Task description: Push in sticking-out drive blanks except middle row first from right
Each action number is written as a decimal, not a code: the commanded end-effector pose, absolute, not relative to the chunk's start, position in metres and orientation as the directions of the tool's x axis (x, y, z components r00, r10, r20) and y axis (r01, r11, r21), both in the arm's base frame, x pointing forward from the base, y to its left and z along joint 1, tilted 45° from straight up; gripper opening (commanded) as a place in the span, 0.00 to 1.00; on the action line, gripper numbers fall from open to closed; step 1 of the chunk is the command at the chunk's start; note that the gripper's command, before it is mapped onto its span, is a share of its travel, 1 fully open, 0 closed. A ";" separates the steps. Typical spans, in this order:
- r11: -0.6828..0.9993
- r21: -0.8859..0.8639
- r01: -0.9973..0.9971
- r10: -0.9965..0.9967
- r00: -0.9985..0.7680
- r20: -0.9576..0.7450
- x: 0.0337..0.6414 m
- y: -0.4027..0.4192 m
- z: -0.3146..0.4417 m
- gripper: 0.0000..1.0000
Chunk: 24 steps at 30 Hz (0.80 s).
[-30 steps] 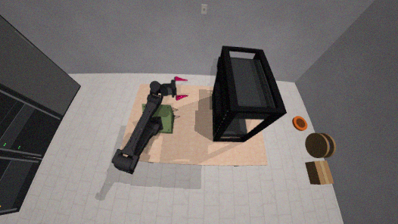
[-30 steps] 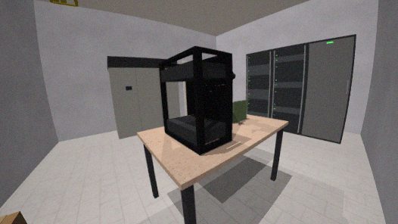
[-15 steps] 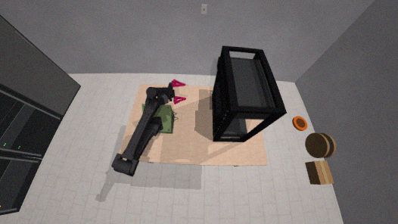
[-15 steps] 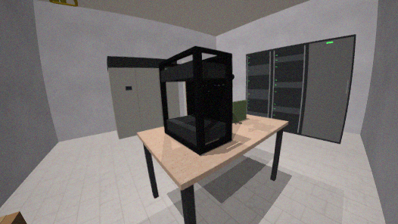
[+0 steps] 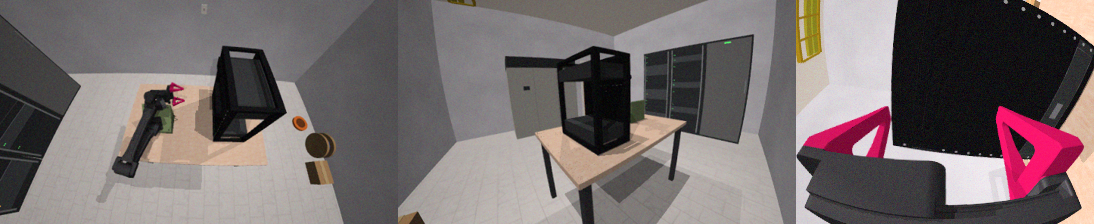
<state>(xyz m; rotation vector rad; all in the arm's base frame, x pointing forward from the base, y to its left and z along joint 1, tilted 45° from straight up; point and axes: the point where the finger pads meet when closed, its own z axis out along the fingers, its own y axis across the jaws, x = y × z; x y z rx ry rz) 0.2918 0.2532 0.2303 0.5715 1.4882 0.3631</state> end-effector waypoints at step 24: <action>0.689 0.719 0.091 0.711 0.110 -0.695 0.279 0.236 0.239 1.00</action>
